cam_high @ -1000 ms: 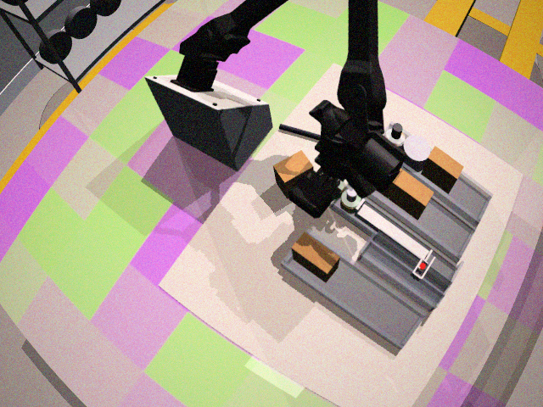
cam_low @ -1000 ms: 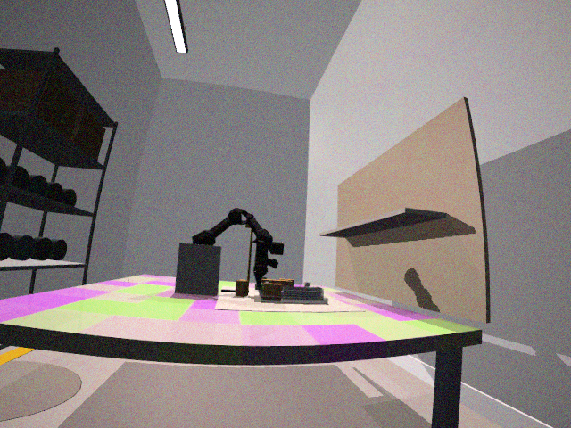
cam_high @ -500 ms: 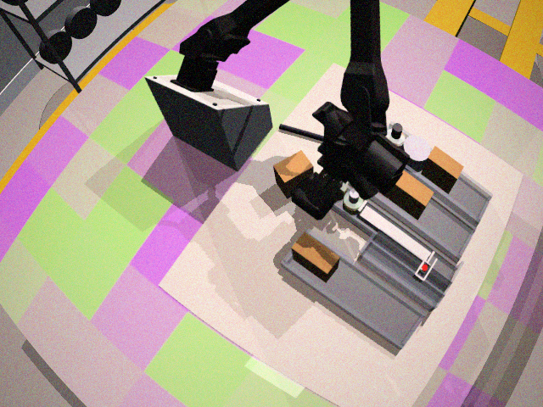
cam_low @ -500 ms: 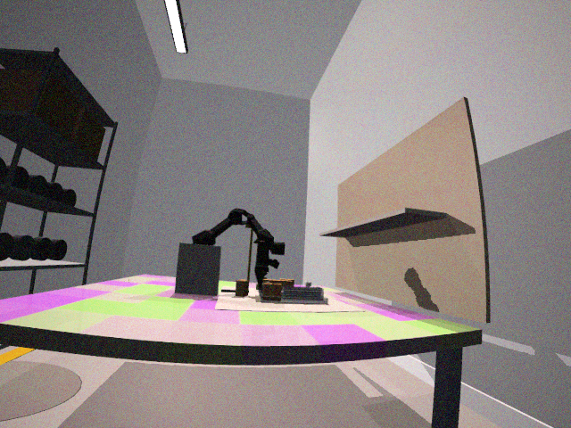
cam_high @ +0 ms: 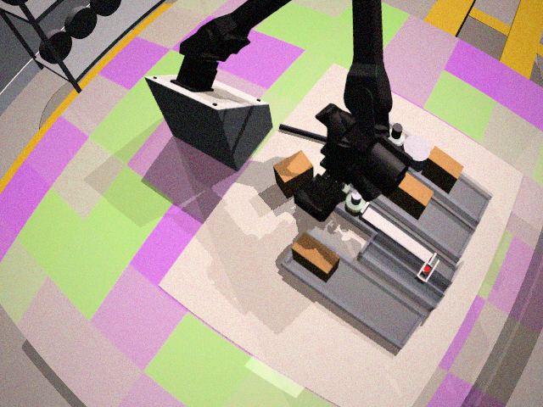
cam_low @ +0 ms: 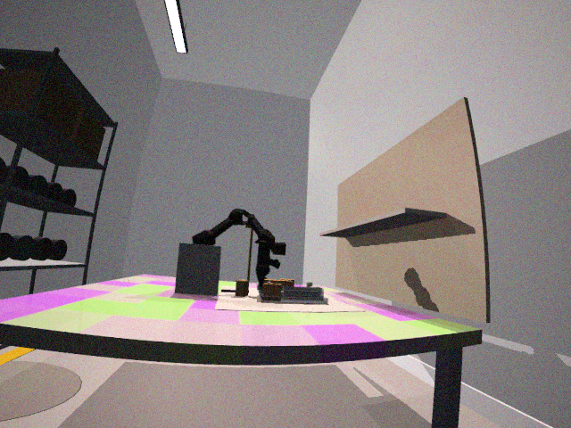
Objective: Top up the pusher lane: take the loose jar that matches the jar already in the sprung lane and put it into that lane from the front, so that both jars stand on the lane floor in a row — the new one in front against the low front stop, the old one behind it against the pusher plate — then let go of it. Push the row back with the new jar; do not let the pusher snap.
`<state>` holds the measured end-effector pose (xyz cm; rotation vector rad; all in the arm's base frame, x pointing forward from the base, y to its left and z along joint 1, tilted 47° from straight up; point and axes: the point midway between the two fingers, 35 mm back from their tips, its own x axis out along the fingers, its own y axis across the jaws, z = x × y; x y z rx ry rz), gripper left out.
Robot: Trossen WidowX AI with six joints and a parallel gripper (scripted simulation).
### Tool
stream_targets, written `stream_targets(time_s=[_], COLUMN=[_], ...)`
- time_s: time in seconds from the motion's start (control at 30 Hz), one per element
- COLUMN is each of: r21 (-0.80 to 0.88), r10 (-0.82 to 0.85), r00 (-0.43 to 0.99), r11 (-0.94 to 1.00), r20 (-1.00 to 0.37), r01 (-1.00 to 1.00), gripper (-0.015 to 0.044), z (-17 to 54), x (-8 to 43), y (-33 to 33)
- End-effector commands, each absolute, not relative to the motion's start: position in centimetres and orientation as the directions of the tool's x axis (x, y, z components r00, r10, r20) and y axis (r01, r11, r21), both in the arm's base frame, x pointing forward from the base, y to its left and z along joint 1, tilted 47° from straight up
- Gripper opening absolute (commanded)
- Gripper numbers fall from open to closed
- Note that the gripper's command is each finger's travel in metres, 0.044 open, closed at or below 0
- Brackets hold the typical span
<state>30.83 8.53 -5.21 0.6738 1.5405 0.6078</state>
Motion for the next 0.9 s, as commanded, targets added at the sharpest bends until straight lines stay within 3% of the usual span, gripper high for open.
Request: stream_targets(time_s=[0.0,0.87], r21=[0.727,0.727], r10=[0.728,0.728], r00=[-0.023,-0.023], r11=[0.685,0.685], r20=[-0.685,-0.685], r01=[0.045,0.044], gripper=[0.0,0.0], z=[-4.92,-4.74], x=[31.81,32.72], y=[8.52,8.38])
